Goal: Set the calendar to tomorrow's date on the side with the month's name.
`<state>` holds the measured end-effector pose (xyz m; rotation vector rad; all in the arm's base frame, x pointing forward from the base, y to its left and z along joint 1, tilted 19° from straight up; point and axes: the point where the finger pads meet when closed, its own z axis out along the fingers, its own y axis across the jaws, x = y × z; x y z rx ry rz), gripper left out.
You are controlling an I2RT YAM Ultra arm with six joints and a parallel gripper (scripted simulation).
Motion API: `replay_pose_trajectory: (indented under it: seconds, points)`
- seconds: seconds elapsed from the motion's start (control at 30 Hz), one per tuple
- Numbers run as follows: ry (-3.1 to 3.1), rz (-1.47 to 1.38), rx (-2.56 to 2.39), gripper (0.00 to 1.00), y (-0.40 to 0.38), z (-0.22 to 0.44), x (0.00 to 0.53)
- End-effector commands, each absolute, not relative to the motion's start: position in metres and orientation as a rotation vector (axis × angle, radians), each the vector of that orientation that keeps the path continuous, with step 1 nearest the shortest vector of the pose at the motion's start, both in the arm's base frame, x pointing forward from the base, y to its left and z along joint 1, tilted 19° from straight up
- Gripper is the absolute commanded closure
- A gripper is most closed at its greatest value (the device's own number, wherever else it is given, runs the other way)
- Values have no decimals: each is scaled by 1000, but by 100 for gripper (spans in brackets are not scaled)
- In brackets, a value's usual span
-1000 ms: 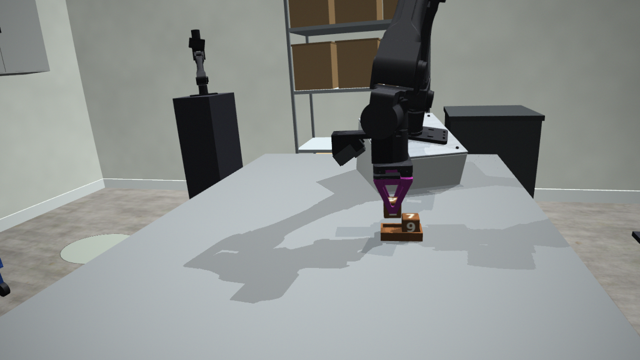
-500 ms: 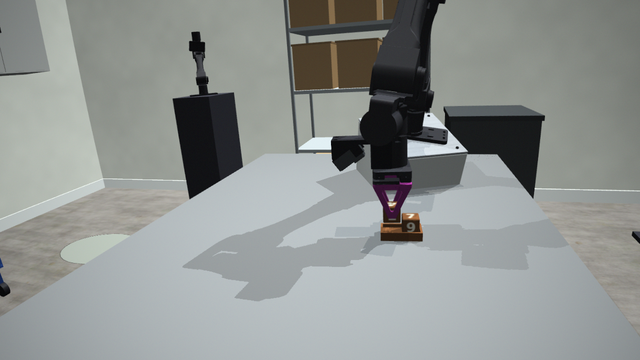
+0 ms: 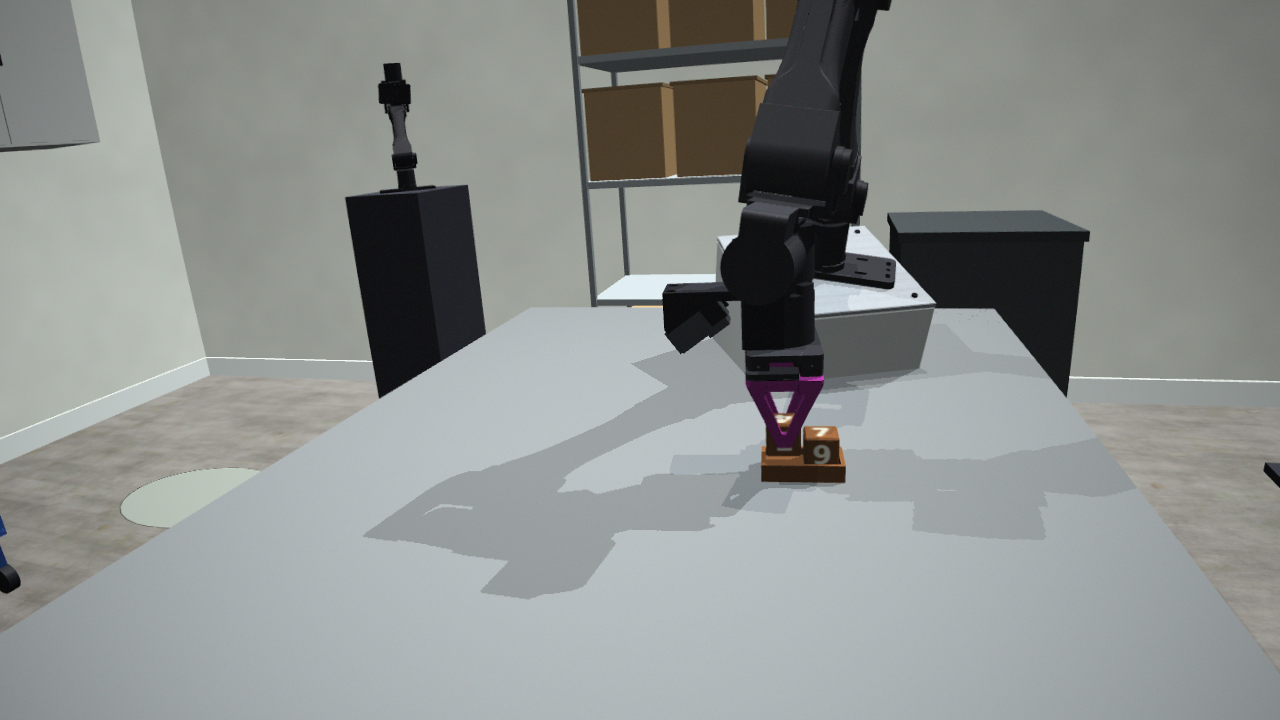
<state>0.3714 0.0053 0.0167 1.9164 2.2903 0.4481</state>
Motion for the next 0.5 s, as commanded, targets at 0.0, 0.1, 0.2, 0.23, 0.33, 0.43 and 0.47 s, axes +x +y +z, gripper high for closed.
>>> replay_pose_trajectory:
  seconds: [0.0,0.1,0.2,0.23,0.33,0.43,0.47]
  points:
    - [2276,453,1907,73,4,20,375]
    - [2276,453,1907,73,4,19,375]
    - [2276,453,1907,73,4,18,375]
    - [2276,453,1907,73,4,18,375]
    - [2276,453,1907,73,4,18,375]
    - [2276,453,1907,73,4,17,375]
    - [2276,453,1907,73,4,17,375]
